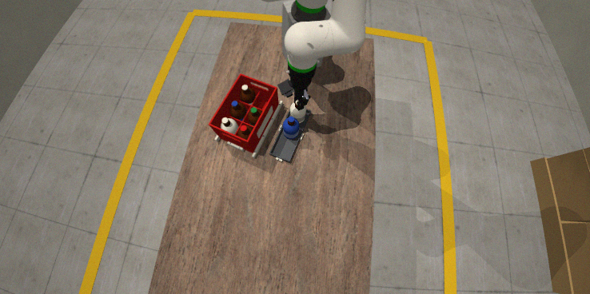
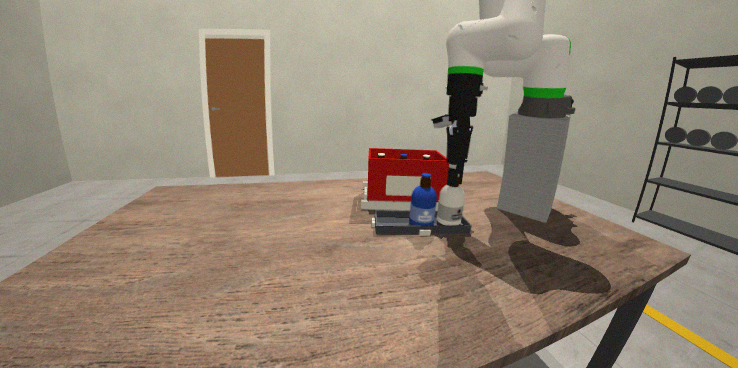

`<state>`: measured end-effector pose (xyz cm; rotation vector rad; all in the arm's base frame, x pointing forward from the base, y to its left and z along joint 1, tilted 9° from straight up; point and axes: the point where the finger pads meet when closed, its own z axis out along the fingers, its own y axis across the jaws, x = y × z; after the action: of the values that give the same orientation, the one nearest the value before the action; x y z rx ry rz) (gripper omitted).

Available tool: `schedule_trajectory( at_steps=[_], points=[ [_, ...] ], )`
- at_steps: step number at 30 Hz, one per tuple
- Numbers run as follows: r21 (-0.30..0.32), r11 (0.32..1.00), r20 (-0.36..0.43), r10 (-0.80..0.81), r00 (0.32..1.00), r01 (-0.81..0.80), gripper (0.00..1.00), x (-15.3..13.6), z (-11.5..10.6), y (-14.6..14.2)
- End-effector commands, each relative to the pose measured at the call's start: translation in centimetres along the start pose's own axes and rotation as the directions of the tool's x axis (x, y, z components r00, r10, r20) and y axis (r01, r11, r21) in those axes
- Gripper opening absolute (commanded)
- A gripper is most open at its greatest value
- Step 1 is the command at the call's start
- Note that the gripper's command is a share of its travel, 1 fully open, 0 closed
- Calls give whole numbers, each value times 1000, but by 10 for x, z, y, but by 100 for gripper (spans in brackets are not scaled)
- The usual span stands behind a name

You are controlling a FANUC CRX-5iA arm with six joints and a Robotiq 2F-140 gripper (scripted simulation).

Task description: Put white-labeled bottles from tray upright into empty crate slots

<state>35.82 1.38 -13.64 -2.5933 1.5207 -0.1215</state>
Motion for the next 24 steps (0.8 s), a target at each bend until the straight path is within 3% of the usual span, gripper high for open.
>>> schedule_trajectory(
  at_steps=[1, 24],
  points=[
    [1, 1000, 0, 0, 1000, 0, 10, 0, -1, -1],
    [1, 1000, 0, 0, 1000, 0, 10, 0, -9, -1]
  ],
)
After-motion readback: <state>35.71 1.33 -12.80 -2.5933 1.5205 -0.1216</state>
